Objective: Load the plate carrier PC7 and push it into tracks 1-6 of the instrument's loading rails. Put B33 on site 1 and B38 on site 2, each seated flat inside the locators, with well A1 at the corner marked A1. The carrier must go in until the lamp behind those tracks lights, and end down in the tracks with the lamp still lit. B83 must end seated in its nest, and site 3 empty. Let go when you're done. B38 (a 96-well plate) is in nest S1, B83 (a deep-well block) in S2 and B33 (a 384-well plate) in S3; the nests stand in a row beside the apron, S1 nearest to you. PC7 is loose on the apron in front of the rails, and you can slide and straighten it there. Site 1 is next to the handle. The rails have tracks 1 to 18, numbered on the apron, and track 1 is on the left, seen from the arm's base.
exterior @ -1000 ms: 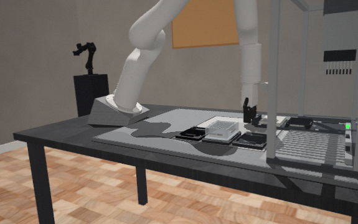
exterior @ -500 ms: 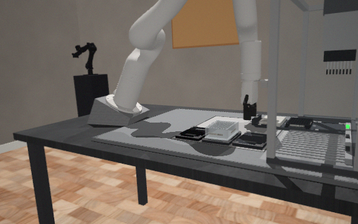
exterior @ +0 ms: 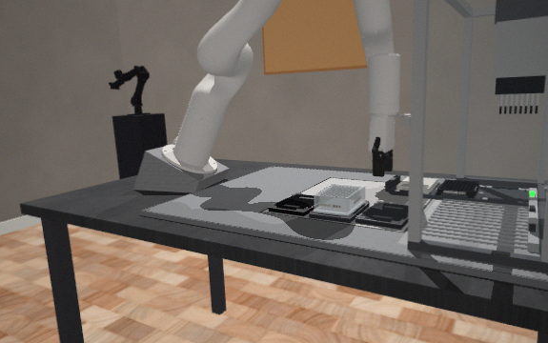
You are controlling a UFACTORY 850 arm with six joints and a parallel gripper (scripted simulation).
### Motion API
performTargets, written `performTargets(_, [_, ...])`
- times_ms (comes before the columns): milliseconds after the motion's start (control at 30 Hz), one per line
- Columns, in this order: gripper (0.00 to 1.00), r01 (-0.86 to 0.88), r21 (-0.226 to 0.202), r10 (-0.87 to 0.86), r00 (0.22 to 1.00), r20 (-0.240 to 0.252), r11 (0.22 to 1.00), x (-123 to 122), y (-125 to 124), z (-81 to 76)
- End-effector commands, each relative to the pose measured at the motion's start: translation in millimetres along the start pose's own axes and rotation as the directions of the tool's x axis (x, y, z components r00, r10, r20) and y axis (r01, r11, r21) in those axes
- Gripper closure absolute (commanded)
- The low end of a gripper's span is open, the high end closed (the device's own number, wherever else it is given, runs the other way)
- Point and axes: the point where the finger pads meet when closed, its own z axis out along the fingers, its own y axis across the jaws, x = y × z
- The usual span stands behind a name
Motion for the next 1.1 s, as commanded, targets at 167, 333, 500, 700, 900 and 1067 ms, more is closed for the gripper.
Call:
performTargets(167, [0.18,0.0,0.001,0.0,1.0,-0.002,1.0,1,0,-15.1])
performTargets(333, [0.18,0.0,0.001,0.0,1.0,-0.002,1.0,1,0,-20.1])
performTargets(500, [0.18,0.0,0.001,0.0,1.0,-0.002,1.0,1,0,-28.4])
performTargets(700, [0.18,0.0,0.001,0.0,1.0,-0.002,1.0,1,0,-38.4])
performTargets(900, [0.18,0.0,0.001,0.0,1.0,-0.002,1.0,1,0,-45.1])
performTargets(1067, [0.18,0.0,0.001,0.0,1.0,-0.002,1.0,1,0,-53.4])
